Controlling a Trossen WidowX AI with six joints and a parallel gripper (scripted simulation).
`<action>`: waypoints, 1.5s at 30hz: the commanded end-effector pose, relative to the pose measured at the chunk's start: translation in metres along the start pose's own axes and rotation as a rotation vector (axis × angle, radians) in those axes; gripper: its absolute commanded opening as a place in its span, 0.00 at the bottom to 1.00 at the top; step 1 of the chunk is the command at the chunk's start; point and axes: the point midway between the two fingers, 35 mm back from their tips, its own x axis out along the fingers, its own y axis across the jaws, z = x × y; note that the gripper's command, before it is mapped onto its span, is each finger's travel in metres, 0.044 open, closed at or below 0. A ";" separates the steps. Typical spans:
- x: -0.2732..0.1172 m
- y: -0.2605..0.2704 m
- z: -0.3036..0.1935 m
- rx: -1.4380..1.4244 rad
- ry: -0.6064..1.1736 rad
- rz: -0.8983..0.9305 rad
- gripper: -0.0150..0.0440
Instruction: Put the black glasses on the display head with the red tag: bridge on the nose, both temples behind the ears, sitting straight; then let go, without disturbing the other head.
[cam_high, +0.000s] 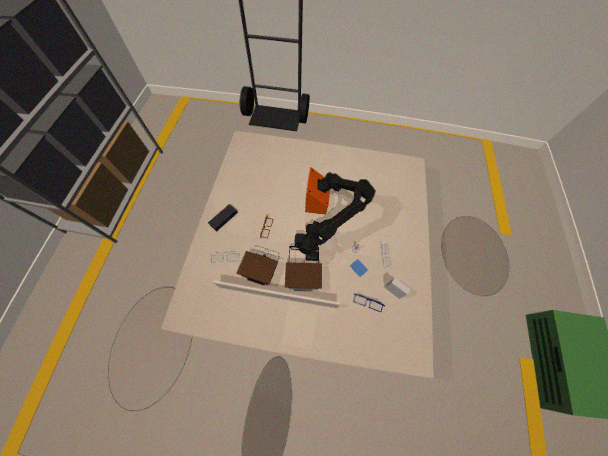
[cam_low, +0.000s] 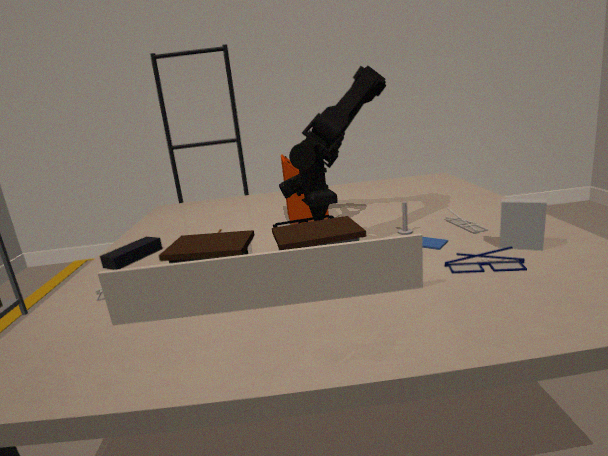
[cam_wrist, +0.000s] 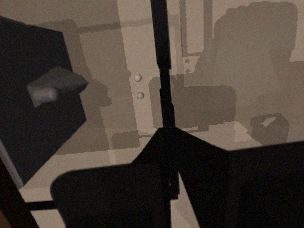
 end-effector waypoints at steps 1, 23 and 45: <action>-0.001 0.008 0.000 0.002 0.001 0.005 0.25; 0.000 0.038 -0.001 0.000 0.002 0.006 0.25; 0.001 0.058 -0.001 0.000 0.002 0.007 0.25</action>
